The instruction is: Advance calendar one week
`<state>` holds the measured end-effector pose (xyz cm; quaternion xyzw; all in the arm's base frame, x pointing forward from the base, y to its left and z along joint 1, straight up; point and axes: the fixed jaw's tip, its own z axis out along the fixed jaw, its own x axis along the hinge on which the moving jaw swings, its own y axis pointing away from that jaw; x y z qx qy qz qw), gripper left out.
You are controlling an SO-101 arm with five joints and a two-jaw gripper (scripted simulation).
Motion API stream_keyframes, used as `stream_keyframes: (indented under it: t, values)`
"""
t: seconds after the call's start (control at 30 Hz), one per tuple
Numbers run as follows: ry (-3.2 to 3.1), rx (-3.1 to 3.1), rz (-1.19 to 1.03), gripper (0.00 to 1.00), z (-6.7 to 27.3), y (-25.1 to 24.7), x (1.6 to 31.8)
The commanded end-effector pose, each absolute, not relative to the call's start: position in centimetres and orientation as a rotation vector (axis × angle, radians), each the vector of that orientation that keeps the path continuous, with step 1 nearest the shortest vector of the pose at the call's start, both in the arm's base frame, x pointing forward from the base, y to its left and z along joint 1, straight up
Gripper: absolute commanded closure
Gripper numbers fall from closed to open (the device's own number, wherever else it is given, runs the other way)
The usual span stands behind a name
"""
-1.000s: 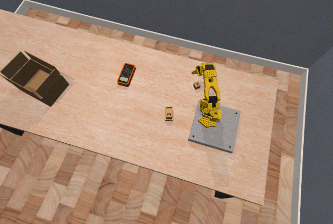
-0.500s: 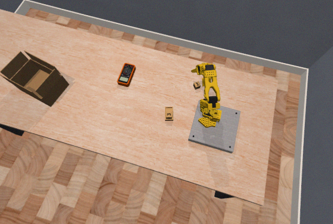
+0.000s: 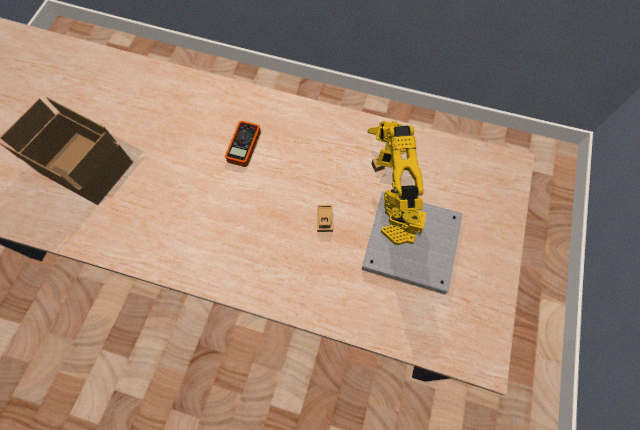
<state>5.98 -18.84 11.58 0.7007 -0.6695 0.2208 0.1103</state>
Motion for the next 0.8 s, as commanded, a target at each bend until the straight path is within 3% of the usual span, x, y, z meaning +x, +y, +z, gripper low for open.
stream_keyframes:
  t: [0.0, 0.77]
  values:
    - [-2.135, 1.919, 0.695, 0.65, 11.3, -18.7, 6.0]
    - [-2.812, 1.126, 0.790, 0.65, 10.1, -17.9, 6.4]
